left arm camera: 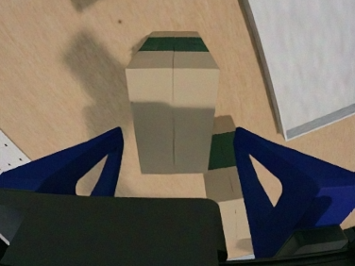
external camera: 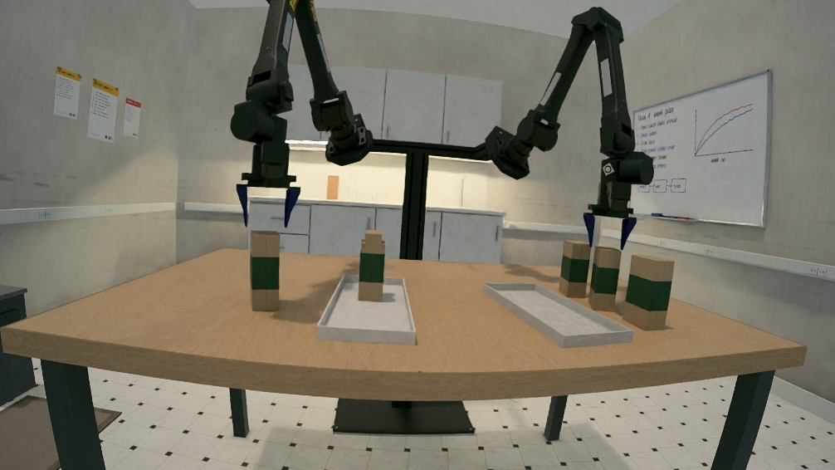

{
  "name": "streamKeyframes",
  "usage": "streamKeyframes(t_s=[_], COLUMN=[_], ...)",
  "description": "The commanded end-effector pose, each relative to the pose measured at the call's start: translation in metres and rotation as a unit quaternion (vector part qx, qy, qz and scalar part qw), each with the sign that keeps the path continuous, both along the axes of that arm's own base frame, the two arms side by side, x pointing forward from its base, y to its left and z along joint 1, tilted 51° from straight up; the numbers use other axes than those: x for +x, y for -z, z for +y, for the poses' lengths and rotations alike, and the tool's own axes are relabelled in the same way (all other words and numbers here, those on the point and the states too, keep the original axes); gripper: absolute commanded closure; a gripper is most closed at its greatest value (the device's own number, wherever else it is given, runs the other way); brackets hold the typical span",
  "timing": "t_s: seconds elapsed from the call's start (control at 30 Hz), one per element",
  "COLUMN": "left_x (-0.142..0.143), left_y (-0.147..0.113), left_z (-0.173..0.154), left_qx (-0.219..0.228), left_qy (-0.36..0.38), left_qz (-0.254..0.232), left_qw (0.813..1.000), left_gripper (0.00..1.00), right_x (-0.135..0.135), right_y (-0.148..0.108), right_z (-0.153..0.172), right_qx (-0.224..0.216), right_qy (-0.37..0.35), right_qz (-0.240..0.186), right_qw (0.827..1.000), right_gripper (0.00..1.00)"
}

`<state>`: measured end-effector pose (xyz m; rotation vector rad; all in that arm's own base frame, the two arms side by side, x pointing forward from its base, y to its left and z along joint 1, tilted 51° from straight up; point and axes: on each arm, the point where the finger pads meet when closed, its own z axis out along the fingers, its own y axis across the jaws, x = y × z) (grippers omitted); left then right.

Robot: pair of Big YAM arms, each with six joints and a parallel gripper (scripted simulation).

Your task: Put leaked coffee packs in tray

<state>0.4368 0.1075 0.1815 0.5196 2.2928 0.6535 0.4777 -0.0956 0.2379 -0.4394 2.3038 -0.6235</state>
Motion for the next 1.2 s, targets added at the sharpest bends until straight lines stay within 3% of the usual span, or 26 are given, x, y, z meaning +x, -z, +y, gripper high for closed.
streamKeyframes(t_s=[0.0, 0.27, 0.5, 1.03, 1.07, 1.17], left_x=[0.012, 0.02, 0.025, 0.031, 0.031, 0.031], left_y=[-0.01, -0.002, 0.002, 0.012, 0.012, 0.012], left_z=[0.008, 0.012, 0.012, 0.012, 0.012, 0.012], left_qx=[0.006, 0.006, 0.005, 0.002, 0.002, 0.002], left_qy=[-0.002, -0.002, -0.001, 0.0, 0.0, 0.0], left_qz=[-0.012, -0.012, -0.011, -0.009, -0.009, -0.009], left_qw=[1.0, 1.0, 1.0, 1.0, 1.0, 1.0], left_gripper=[0.21, 0.21, 0.21, 0.21, 0.21, 0.21], right_x=[0.004, 0.004, 0.012, 0.03, 0.026, 0.034], right_y=[-0.027, -0.027, -0.003, 0.002, -0.014, 0.003], right_z=[0.004, 0.004, -0.003, -0.009, -0.01, -0.015], right_qx=[-0.006, -0.006, -0.003, -0.005, -0.006, -0.005], right_qy=[-0.008, -0.008, -0.003, -0.005, -0.003, -0.001], right_qz=[-0.031, -0.031, -0.01, -0.015, -0.031, -0.016], right_qw=[0.999, 0.999, 1.0, 1.0, 0.999, 1.0], right_gripper=[0.21, 0.21, 0.21, 0.21, 0.21, 0.21])
